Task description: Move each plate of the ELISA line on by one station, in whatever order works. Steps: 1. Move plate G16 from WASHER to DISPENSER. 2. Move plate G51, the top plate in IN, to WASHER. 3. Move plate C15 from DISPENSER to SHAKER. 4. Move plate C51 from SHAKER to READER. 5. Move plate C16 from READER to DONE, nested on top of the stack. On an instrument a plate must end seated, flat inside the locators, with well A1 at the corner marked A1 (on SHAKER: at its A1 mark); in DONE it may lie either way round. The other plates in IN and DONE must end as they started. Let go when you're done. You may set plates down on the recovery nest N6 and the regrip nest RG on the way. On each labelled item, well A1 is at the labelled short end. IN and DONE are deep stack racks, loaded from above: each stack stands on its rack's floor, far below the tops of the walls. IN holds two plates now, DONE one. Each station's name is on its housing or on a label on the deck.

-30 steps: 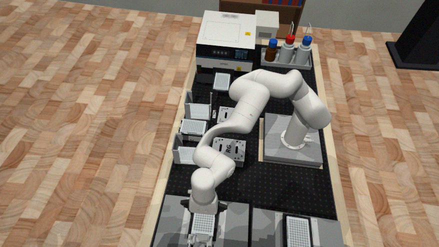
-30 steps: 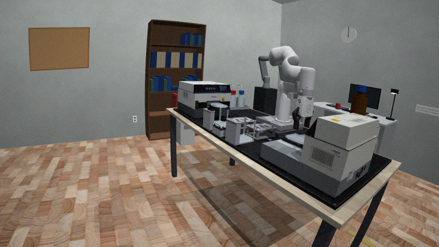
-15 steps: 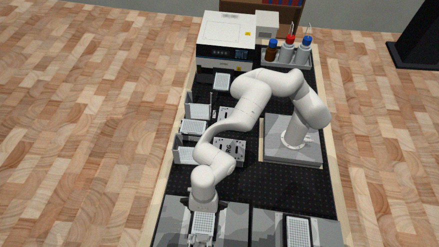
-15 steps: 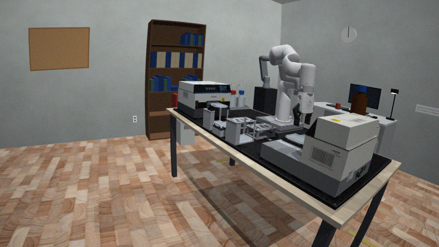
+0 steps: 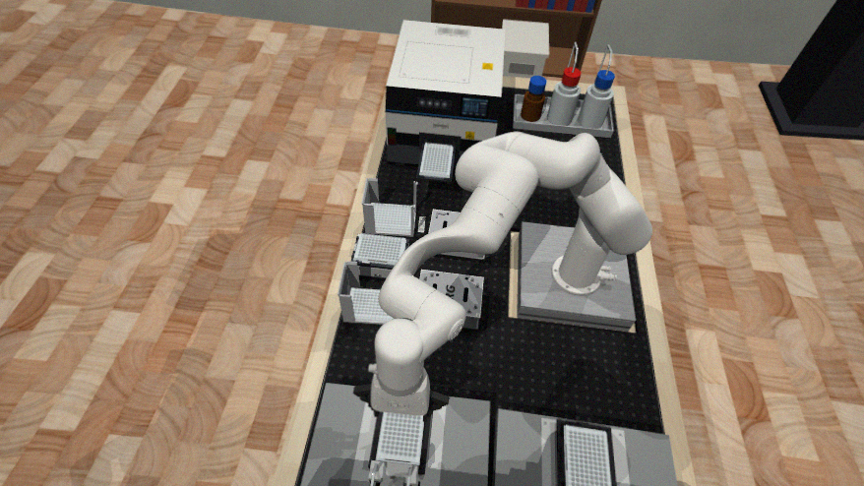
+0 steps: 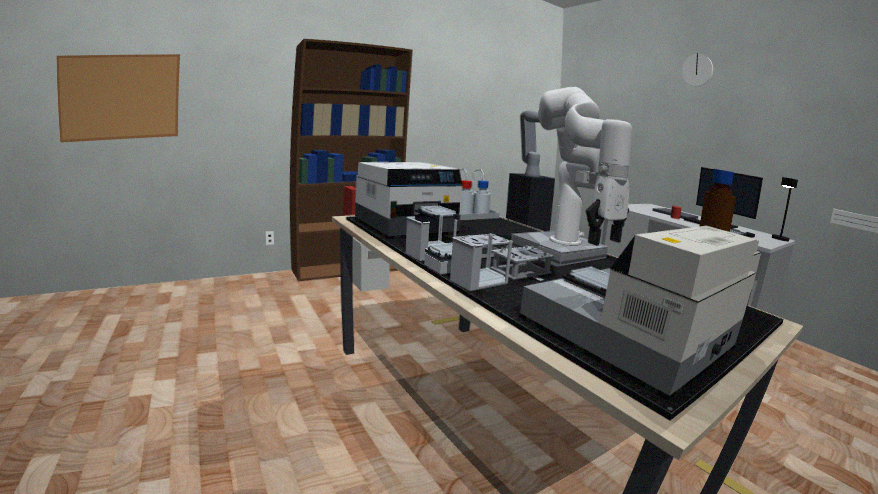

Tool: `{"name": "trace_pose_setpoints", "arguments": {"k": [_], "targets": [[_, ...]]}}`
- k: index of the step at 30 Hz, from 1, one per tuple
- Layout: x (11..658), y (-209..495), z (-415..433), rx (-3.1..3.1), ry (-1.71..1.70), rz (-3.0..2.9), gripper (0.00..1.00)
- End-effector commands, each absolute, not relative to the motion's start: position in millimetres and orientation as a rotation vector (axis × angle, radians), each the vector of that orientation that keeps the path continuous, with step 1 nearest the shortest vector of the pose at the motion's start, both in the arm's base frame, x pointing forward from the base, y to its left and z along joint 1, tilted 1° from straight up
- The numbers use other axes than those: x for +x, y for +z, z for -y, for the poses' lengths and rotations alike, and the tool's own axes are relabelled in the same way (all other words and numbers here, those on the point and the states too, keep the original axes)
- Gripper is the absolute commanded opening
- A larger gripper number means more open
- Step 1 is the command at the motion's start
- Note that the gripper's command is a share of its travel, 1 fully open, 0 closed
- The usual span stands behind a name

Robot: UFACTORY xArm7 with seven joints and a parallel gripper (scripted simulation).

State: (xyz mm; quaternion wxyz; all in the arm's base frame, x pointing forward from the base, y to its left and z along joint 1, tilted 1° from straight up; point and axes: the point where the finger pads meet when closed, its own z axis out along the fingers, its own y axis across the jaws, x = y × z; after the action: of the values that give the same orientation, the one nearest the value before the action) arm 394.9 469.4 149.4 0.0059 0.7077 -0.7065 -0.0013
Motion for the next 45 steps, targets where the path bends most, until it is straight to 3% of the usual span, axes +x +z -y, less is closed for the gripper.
{"name": "trace_pose_setpoints", "arguments": {"k": [1, 26, 45], "targets": [[395.7, 158.9, -470.7, 2.219, -0.005, 2.216, 1.00], [395.7, 172.8, -467.4, 2.219, -0.005, 2.216, 1.00], [392.1, 172.8, -410.8, 2.219, -0.004, 2.215, 1.00]]}}
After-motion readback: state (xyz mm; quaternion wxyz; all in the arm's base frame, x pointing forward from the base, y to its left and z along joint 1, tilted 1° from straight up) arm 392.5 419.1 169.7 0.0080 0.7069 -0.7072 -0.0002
